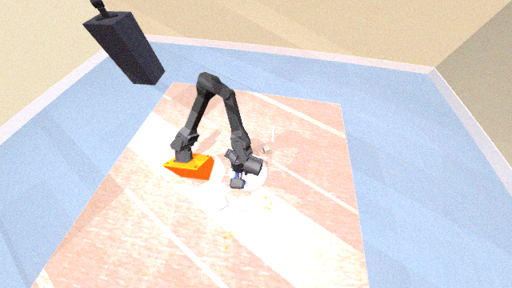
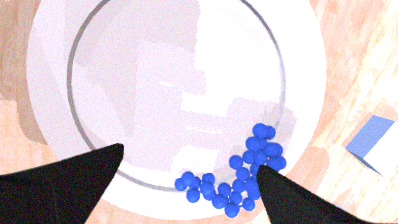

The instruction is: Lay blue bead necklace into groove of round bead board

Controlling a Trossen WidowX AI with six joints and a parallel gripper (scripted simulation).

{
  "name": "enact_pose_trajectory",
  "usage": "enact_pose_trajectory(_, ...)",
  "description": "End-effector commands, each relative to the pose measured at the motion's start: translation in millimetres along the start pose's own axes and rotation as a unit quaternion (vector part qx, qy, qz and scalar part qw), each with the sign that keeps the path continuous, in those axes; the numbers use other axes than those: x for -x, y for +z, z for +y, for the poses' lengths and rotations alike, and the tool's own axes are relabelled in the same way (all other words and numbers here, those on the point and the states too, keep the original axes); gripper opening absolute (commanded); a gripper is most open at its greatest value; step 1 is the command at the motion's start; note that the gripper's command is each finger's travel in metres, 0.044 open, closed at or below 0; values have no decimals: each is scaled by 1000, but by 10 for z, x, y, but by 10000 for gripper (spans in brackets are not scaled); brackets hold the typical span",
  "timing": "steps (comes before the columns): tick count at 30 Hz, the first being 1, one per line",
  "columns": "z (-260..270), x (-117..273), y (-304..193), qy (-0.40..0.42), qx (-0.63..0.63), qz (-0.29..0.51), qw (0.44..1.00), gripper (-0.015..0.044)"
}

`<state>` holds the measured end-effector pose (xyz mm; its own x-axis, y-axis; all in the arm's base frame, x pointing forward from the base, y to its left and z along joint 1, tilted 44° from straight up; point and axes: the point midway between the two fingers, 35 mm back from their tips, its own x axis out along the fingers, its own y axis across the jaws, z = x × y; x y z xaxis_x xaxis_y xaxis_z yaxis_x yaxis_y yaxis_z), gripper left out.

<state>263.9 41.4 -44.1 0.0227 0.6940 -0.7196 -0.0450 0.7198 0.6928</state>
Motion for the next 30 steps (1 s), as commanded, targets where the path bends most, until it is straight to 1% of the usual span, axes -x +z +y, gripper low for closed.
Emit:
enact_pose_trajectory(1, -77, 85, 119, -10, -19, -24, 999, 413)
enact_pose_trajectory(7, -166, 144, 151, -12, -108, -32, 994, 380)
enact_pose_trajectory(8, -183, 151, 144, -11, -134, -32, 990, 380)
enact_pose_trajectory(10, -253, 176, 116, -8, -241, -28, 970, 380)
enact_pose_trajectory(12, -330, 206, 81, -6, -358, -23, 933, 380)
enact_pose_trajectory(14, -404, 235, 44, -4, -470, -18, 882, 380)
enact_pose_trajectory(16, -475, 264, 3, -2, -575, -12, 818, 380)
enact_pose_trajectory(19, -571, 304, -57, -1, -708, -3, 706, 380)
enact_pose_trajectory(20, -587, 311, -69, -1, -729, -1, 684, 380)
enact_pose_trajectory(21, -592, 314, -72, -1, -736, 0, 677, 380)
enact_pose_trajectory(30, -592, 314, -72, -1, -736, 0, 677, 380)
